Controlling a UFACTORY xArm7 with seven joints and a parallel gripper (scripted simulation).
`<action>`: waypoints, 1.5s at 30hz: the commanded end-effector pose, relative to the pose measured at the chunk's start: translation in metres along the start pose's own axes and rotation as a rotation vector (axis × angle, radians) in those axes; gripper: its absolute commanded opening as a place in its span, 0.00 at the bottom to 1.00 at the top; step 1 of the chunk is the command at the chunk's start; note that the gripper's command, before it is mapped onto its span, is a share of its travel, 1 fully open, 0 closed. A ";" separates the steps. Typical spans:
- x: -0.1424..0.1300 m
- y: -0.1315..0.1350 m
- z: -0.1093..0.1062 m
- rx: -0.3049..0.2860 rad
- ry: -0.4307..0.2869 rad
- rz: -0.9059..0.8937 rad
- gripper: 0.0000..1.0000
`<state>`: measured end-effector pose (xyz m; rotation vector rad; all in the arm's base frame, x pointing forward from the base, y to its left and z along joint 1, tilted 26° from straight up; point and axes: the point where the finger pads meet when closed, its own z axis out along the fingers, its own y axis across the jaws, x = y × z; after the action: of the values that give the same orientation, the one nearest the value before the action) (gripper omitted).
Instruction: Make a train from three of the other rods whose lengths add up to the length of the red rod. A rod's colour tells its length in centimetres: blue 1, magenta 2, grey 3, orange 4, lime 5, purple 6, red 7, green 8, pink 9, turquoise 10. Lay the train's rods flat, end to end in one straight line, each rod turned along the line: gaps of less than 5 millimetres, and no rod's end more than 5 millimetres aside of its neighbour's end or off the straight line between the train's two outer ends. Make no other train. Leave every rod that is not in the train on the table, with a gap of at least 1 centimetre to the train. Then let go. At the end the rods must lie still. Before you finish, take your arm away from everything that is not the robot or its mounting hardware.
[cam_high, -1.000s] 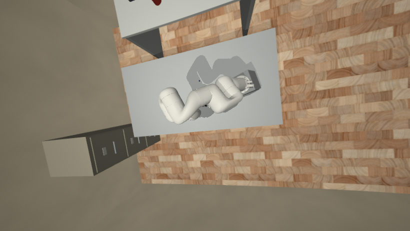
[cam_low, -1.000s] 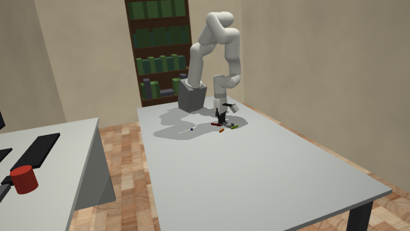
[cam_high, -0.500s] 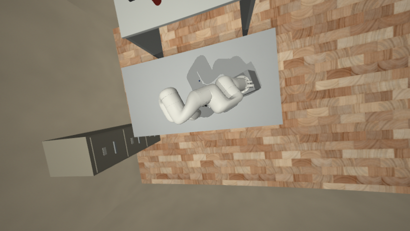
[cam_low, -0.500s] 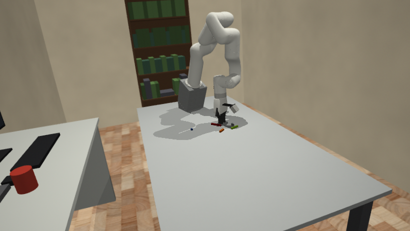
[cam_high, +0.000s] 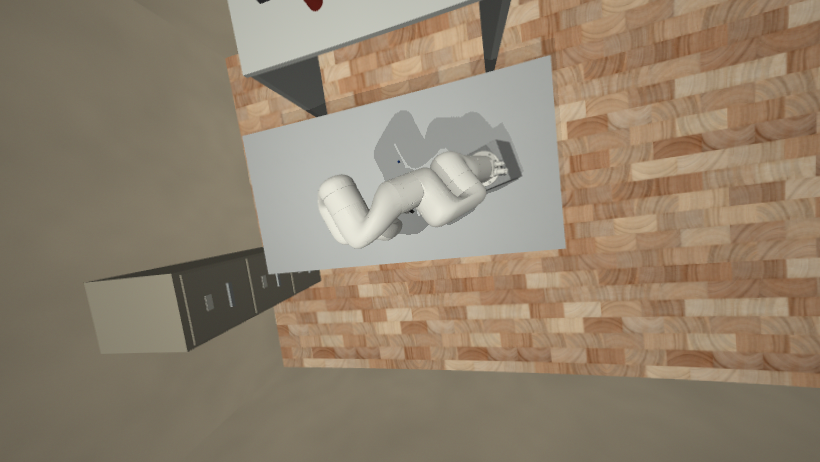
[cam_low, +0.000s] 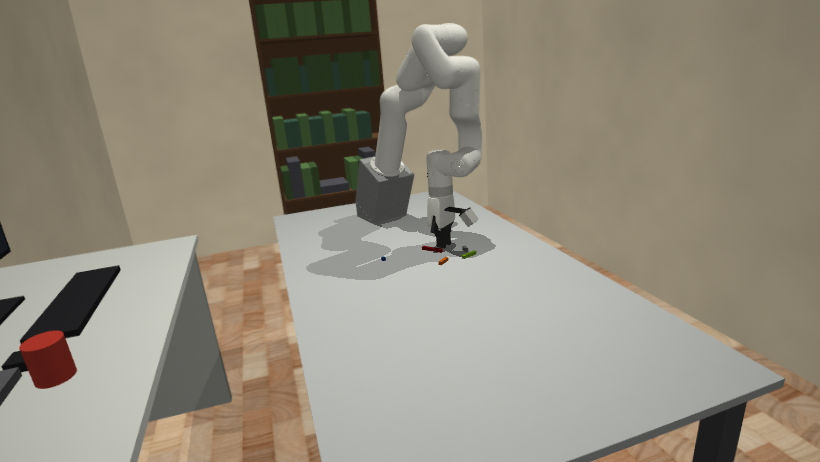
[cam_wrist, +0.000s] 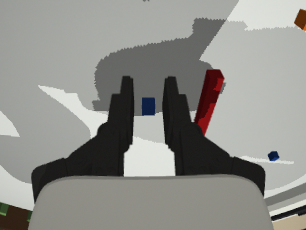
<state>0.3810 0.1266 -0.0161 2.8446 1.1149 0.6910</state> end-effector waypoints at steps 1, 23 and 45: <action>0.001 0.000 0.000 -0.001 0.001 0.000 0.24; 0.001 0.000 0.000 -0.001 0.001 0.000 0.04; 0.001 0.000 -0.002 -0.001 0.001 0.000 0.04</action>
<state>0.3808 0.1265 -0.0159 2.8446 1.1149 0.6908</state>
